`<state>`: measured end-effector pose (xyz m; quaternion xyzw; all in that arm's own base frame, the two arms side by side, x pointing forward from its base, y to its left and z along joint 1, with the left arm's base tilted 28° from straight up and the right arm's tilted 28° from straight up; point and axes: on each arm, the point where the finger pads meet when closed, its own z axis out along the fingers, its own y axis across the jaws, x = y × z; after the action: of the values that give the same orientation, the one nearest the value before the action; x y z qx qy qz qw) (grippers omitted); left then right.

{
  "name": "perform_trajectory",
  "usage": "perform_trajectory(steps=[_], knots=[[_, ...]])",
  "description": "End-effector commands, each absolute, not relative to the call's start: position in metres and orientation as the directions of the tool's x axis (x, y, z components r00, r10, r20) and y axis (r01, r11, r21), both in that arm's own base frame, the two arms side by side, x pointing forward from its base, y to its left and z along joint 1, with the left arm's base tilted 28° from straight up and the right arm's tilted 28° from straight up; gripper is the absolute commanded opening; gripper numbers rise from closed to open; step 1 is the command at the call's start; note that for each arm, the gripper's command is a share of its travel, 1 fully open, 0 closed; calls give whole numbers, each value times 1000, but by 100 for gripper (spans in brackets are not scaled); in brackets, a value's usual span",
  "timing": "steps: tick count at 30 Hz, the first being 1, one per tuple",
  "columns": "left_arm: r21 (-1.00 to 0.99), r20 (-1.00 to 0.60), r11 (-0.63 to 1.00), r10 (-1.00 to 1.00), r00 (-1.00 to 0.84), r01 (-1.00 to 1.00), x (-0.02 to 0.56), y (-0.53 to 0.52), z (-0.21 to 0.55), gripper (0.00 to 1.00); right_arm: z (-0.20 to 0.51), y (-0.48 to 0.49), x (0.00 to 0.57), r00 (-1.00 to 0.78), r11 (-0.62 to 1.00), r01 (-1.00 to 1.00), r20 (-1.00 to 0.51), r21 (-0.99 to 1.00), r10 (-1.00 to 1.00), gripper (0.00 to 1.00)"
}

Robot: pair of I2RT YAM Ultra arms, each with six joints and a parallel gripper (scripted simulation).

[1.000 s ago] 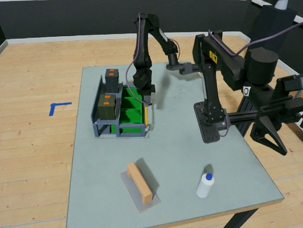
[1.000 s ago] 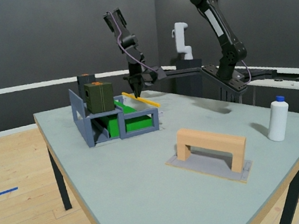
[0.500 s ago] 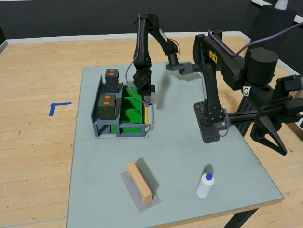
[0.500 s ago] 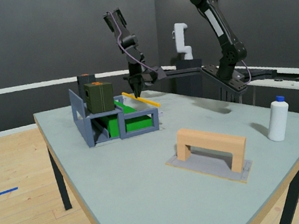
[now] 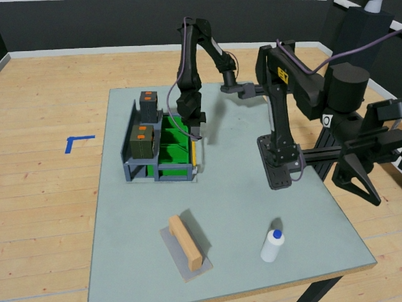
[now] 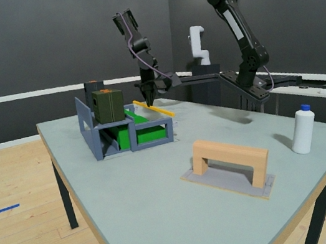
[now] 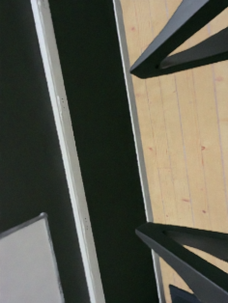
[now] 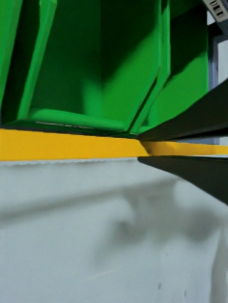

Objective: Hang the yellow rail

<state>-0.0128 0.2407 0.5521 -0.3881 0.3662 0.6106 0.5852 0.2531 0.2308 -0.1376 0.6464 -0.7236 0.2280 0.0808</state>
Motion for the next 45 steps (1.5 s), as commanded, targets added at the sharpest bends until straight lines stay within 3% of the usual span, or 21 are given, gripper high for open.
perform_trajectory(steps=[1, 45], knots=[[0, -901, -57, 432, -25, -998, -14, 232, 550, 100, -135, 251, 260, -145, 49, -966, 374, -255, -916, 0], [0, -901, -57, 432, -25, -998, -14, 232, 550, 100, -132, 252, 260, -144, 47, -967, 381, -251, -914, 0]])
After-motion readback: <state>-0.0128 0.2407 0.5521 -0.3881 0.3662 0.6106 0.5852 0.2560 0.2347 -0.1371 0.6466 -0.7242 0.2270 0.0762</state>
